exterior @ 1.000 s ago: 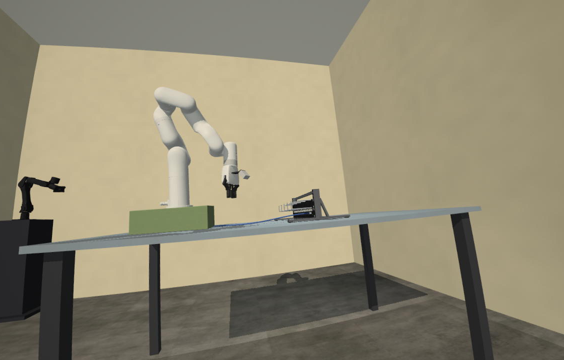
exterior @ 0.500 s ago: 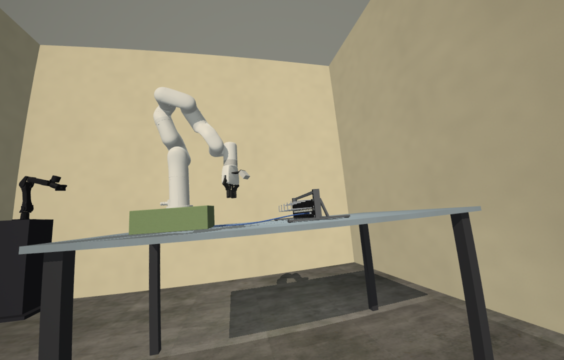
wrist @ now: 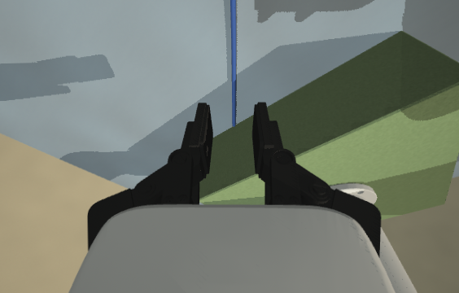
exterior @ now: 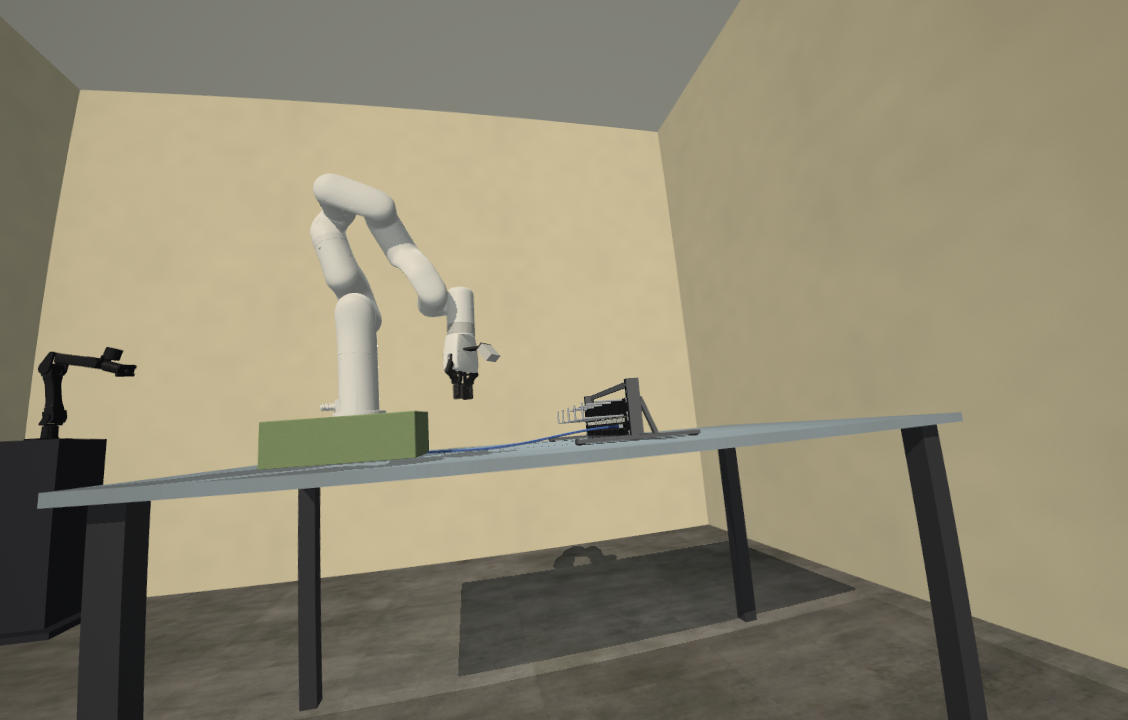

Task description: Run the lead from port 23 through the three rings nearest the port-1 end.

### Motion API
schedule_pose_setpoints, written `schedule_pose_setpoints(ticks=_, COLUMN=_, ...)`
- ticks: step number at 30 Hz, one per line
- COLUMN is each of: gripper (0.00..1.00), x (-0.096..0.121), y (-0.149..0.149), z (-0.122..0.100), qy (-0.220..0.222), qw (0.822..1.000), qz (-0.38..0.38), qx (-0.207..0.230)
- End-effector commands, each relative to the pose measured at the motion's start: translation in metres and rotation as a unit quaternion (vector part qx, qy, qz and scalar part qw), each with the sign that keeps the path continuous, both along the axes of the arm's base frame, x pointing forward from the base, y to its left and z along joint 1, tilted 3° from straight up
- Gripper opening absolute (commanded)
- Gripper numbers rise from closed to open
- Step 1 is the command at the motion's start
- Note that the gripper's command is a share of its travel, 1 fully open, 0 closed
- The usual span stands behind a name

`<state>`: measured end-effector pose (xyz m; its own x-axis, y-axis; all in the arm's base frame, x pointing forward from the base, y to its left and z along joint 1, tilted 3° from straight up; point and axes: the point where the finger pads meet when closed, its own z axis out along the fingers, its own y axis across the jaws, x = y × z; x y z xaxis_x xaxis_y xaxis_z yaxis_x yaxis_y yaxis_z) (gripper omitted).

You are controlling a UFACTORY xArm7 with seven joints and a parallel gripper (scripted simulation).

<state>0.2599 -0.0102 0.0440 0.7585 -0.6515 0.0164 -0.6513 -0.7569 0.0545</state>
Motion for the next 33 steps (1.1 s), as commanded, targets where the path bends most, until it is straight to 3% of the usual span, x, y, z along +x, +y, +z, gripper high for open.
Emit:
schedule_pose_setpoints(ticks=1, gripper=0.33, x=0.001, y=0.0, z=-0.001, qy=-0.002, qw=1.0, qz=0.0, qx=0.0)
schedule_pose_setpoints(ticks=33, gripper=0.33, x=-0.001, y=-0.008, z=-0.108, qy=-0.002, qw=1.0, qz=0.0, qx=0.0)
